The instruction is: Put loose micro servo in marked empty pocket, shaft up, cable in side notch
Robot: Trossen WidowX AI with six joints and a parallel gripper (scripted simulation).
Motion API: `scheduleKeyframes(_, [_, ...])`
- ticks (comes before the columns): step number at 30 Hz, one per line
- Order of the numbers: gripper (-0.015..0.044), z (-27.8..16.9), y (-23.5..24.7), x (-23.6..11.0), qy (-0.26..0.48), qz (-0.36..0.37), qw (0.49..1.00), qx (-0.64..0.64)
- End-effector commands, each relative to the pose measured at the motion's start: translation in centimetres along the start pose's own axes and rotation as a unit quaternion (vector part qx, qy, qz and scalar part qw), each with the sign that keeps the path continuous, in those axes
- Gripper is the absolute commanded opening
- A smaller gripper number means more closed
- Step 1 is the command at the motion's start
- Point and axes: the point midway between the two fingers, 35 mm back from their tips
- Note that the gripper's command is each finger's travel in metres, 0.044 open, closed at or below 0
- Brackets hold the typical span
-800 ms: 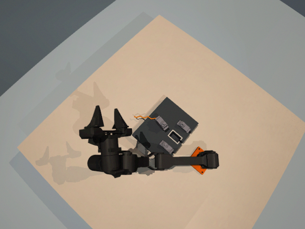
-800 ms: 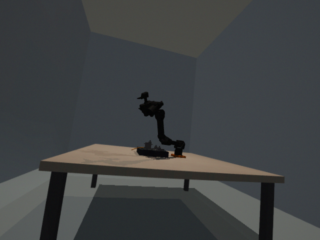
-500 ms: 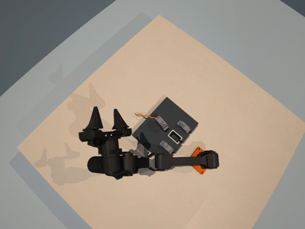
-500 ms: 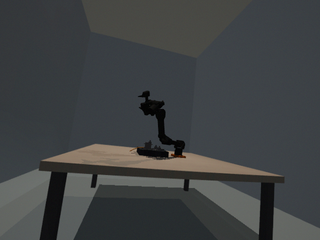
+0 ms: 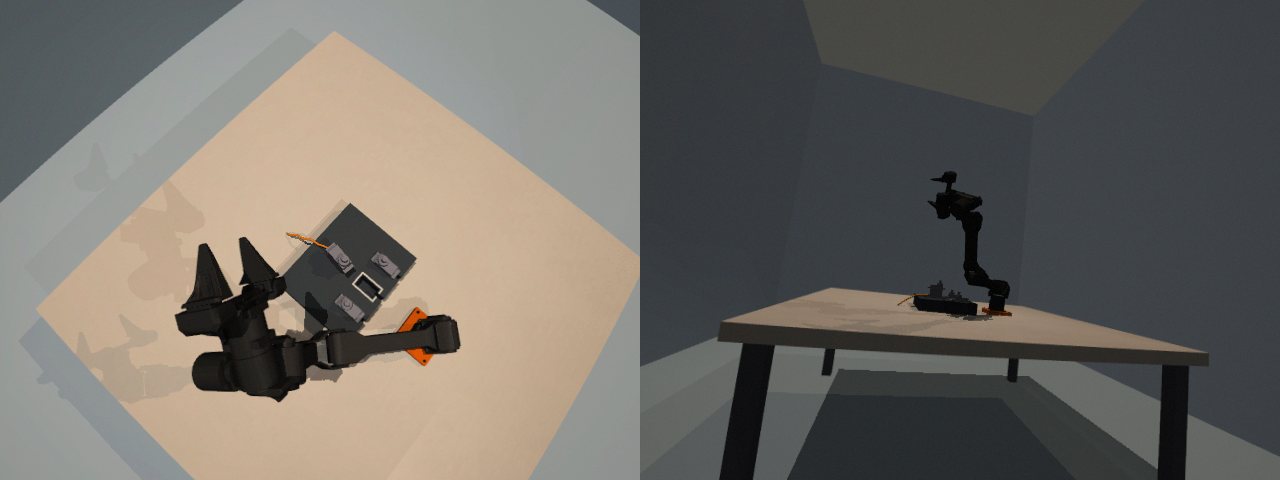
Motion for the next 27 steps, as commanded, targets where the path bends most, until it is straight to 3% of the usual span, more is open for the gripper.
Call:
scheduleKeyframes(1, [0.044,-1.2,-1.4,-0.8,-0.005,-0.026,1.0,0.014])
scheduleKeyframes(27, [0.044,-6.8,-5.9,-3.5,-0.013,-0.122,0.987,0.1])
Point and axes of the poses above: the point midway between the two fingers, 35 mm back from their tips, its own x axis out along the fingers, its own y axis across the jaws, z = x × y, and after that the axes turned 1 degree about -x, right-handed
